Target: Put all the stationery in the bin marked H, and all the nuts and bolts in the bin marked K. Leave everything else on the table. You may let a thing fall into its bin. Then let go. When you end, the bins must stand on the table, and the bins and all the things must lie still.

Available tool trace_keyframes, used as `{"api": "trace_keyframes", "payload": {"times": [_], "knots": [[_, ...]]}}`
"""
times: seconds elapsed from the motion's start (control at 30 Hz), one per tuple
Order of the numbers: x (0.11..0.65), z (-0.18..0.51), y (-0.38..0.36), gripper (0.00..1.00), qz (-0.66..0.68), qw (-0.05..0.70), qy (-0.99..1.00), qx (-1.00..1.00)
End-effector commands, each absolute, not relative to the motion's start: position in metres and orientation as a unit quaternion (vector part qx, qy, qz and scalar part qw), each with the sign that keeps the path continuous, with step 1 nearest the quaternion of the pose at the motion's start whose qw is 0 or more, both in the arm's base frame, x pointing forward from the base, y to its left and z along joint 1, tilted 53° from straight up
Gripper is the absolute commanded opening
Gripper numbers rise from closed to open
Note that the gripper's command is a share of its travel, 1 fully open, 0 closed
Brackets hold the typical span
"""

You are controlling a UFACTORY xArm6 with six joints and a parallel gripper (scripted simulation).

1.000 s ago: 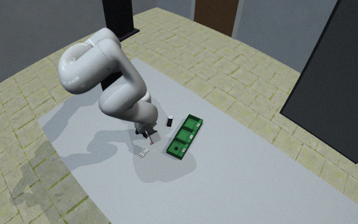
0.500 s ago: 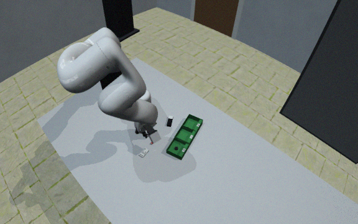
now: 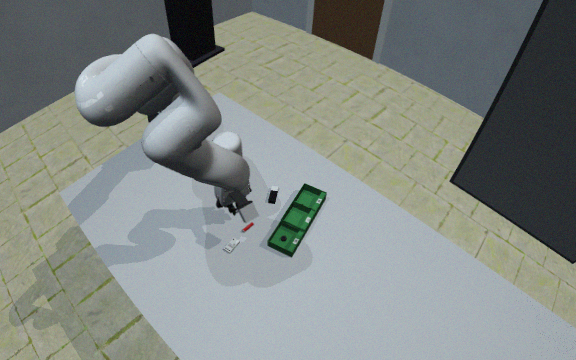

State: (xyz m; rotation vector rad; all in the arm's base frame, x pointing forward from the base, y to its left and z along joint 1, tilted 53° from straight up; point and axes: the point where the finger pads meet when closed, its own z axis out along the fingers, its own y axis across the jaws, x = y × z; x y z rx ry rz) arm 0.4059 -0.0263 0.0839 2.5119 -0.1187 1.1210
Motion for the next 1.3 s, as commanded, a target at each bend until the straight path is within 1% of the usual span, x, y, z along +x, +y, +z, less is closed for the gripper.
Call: {"api": "trace_keyframes", "payload": {"times": [0.0, 0.57, 1.13, 1.23, 1.27], "knots": [[0.393, 0.096, -0.019, 0.00, 0.399, 0.194, -0.042, 0.895], [0.393, 0.096, -0.020, 0.00, 0.399, 0.194, -0.042, 0.895], [0.457, 0.141, 0.025, 0.00, 0.399, 0.193, -0.042, 0.895], [0.458, 0.142, 0.026, 0.00, 0.399, 0.193, -0.042, 0.895], [0.463, 0.145, 0.029, 0.00, 0.404, 0.183, -0.065, 0.894]]}}
